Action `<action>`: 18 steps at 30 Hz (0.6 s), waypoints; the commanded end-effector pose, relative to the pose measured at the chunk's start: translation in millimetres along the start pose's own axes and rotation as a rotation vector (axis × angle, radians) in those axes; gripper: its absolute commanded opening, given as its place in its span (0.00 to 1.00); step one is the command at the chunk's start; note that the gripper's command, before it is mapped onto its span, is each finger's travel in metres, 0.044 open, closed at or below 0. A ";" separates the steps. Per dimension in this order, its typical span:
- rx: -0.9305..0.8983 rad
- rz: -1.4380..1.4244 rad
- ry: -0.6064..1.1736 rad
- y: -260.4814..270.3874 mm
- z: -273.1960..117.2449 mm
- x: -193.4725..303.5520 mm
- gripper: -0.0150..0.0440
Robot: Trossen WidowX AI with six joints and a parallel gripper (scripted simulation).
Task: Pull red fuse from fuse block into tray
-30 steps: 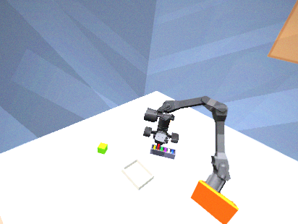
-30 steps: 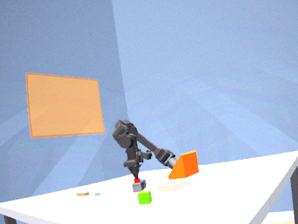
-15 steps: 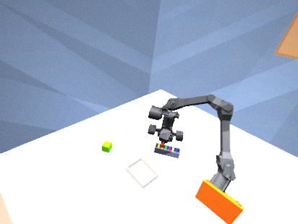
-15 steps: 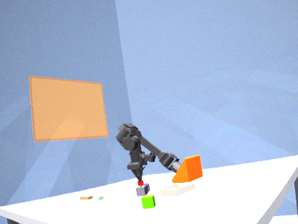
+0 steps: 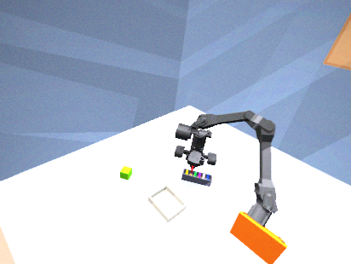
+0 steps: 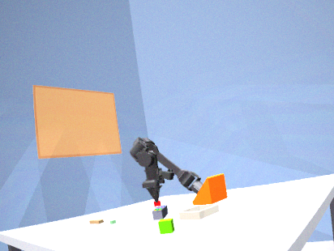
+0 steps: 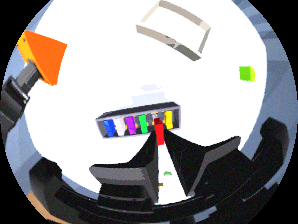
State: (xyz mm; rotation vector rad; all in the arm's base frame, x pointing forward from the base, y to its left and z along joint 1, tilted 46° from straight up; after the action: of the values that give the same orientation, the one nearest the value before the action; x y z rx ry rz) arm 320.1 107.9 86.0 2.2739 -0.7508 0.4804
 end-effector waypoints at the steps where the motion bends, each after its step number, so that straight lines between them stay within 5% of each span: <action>1: 0.003 0.007 -0.005 -0.1 -3.8 -0.1 0.25; 18: 0.004 0.006 -0.006 -3.3 -24.4 -2.7 0.25</action>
State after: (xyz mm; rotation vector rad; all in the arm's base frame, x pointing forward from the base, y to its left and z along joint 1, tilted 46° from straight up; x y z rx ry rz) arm 317.4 123.6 101.5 2.2756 -0.7517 0.4823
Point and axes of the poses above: the point midway between the two fingers, 35 mm back from their tips, its own z axis out along the fingers, its own y axis across the jaws, x = y × z, the point moved 5 cm from there along -z, back along the fingers, and after that the axes turned 14 degrees about -z, right-handed, at the moved point
